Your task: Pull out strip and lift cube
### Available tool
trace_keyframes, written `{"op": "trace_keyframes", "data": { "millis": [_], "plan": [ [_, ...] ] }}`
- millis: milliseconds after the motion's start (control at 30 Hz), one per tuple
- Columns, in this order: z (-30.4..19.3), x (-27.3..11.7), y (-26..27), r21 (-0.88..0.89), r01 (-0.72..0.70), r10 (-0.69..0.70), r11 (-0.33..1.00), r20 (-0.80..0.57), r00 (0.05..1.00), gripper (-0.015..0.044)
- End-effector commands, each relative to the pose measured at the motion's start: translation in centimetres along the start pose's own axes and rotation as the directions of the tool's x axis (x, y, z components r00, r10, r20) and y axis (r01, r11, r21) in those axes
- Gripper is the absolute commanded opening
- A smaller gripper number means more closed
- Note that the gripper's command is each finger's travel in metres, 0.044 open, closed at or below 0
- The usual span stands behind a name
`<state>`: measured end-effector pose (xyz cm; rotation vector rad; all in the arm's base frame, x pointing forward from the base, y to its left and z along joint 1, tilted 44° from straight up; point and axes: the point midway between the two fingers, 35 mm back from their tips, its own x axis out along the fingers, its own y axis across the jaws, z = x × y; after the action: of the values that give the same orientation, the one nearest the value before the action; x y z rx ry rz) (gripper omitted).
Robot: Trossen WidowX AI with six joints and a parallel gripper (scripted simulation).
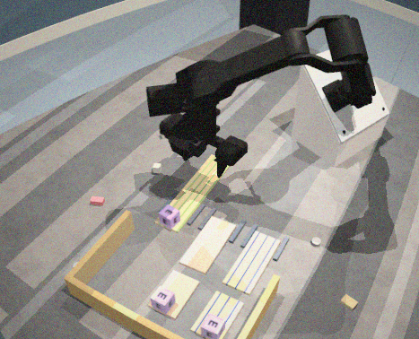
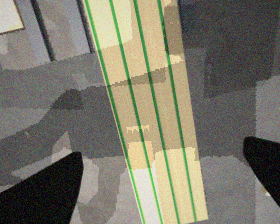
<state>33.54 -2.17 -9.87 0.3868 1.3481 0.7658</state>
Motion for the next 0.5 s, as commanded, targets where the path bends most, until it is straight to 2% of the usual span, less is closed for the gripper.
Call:
{"op": "trace_keyframes", "data": {
  "millis": [0,467],
  "plan": [
    [1.7,-0.3,0.2,0.003,-0.003,0.003,1.000,0.007,1.000,0.0440],
    [5.9,-0.9,0.7,0.002,-0.003,0.003,1.000,0.008,1.000,0.0440]
  ]
}}
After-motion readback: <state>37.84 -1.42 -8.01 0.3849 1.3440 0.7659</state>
